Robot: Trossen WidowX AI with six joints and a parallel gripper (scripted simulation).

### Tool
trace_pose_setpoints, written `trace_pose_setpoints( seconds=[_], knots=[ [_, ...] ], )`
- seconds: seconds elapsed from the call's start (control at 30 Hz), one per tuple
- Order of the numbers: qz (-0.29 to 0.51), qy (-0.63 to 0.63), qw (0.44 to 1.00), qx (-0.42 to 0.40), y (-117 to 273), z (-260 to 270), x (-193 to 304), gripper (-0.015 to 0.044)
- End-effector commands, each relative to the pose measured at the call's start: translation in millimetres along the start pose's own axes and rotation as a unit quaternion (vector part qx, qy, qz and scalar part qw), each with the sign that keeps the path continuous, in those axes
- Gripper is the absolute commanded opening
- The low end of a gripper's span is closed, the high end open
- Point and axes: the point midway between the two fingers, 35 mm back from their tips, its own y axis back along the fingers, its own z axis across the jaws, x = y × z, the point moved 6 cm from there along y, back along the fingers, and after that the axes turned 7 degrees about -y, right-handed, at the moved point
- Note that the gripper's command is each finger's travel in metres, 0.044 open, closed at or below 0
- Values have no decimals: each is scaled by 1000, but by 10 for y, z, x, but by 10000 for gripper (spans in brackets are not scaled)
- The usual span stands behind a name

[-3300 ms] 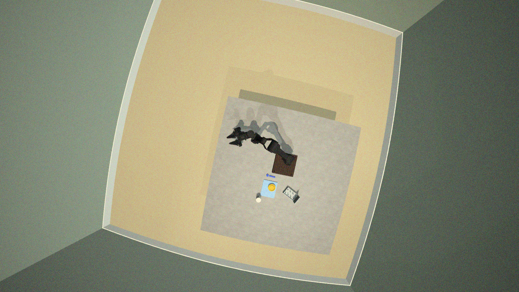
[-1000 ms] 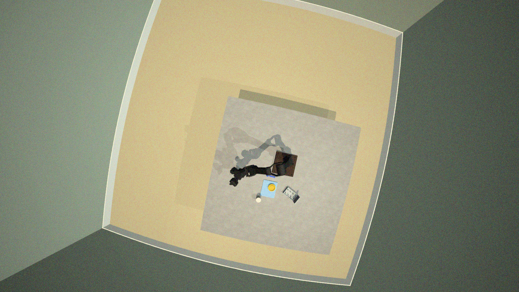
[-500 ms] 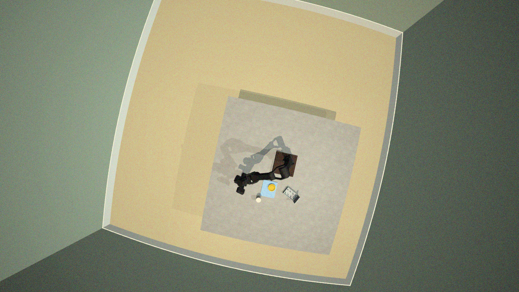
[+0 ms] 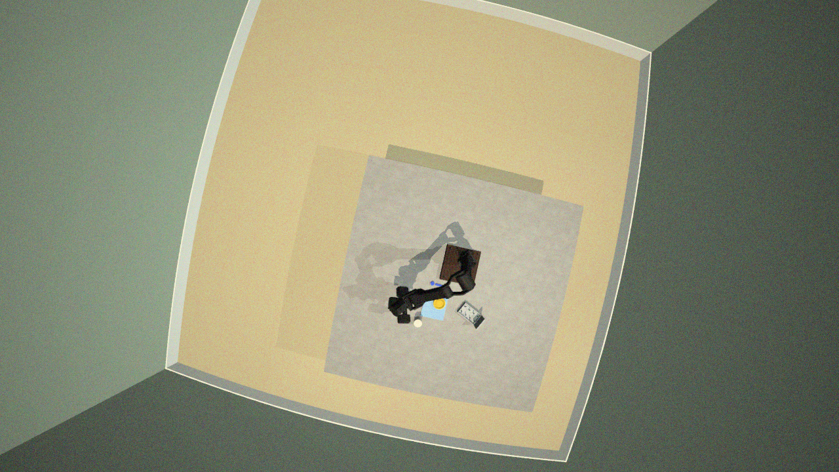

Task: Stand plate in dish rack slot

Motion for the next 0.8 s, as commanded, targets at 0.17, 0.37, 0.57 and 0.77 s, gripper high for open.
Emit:
trace_pose_setpoints(
  seconds=[0.17,0.37,0.57,0.77],
  knots=[
    [54,121,990,44,56,179,363,400],
    [94,201,973,70,118,264,612,400],
    [135,280,946,92,205,333,857,400],
    [177,359,910,110,317,383,1095,400]
  ],
)
